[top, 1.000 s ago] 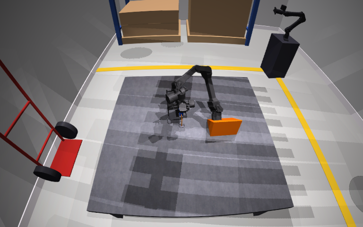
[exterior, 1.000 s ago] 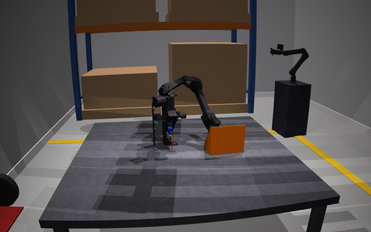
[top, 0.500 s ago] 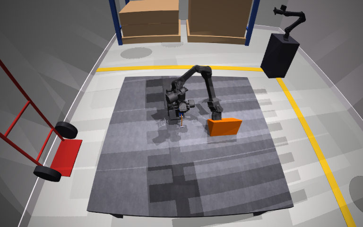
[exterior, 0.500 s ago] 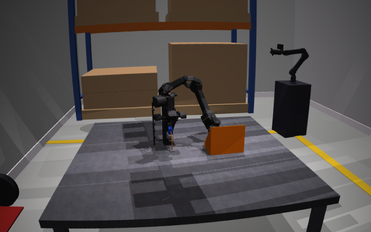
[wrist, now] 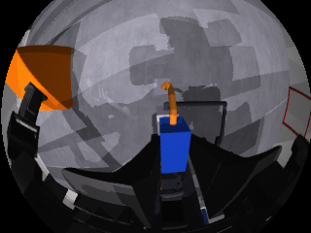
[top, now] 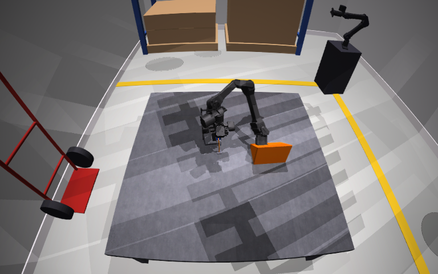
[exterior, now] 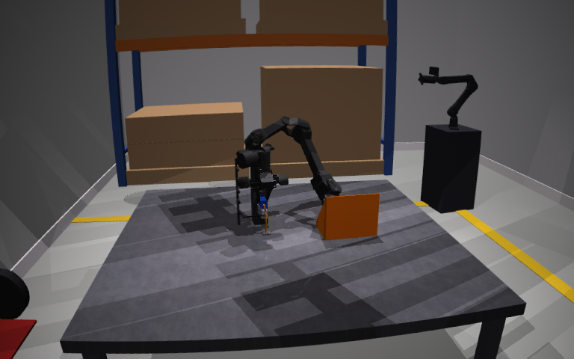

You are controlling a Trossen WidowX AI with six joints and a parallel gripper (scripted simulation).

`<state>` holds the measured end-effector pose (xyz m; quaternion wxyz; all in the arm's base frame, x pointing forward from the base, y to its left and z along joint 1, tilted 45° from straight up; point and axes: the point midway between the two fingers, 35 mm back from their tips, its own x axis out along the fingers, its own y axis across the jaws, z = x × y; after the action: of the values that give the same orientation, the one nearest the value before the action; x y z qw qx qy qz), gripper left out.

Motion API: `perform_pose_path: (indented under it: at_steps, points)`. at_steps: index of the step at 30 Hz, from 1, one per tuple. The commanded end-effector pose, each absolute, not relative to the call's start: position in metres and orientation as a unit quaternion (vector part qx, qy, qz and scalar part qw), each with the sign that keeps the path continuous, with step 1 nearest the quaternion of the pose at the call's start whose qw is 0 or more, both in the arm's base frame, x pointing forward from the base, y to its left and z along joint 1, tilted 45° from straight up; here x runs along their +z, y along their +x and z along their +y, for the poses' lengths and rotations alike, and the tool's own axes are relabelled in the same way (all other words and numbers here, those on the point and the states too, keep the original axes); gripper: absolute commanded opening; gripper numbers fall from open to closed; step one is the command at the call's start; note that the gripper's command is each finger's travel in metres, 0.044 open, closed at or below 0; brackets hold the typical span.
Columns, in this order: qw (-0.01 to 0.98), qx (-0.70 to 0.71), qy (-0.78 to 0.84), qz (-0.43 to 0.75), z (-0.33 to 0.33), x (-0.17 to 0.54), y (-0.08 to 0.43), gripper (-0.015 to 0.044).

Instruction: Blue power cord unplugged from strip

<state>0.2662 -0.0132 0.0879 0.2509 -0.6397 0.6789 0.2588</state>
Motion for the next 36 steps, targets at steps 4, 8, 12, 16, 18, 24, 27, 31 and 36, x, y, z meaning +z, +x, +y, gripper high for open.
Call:
perform_pose_path:
  at_steps: [4, 8, 12, 16, 18, 24, 27, 31, 36]
  points:
    - [0.264, 0.284, -0.635, 0.668, 0.015, 0.068, 0.267, 0.0000]
    - [0.264, 0.284, -0.635, 0.668, 0.020, 0.064, 0.267, 0.0000]
    - [0.261, 0.283, -0.636, 0.669, 0.016, 0.065, 0.265, 0.0053]
    - [0.260, 0.283, -0.636, 0.669, 0.013, 0.066, 0.265, 0.0157]
    - [0.260, 0.283, -0.636, 0.669, 0.013, 0.066, 0.265, 0.0210]
    - [0.260, 0.283, -0.636, 0.669, 0.015, 0.065, 0.265, 0.0368]
    - [0.261, 0.284, -0.636, 0.668, 0.033, 0.054, 0.266, 0.0440]
    - [0.261, 0.284, -0.636, 0.668, 0.063, 0.034, 0.265, 0.0440]
    - [0.261, 0.284, -0.636, 0.669, 0.064, 0.032, 0.264, 0.0440]
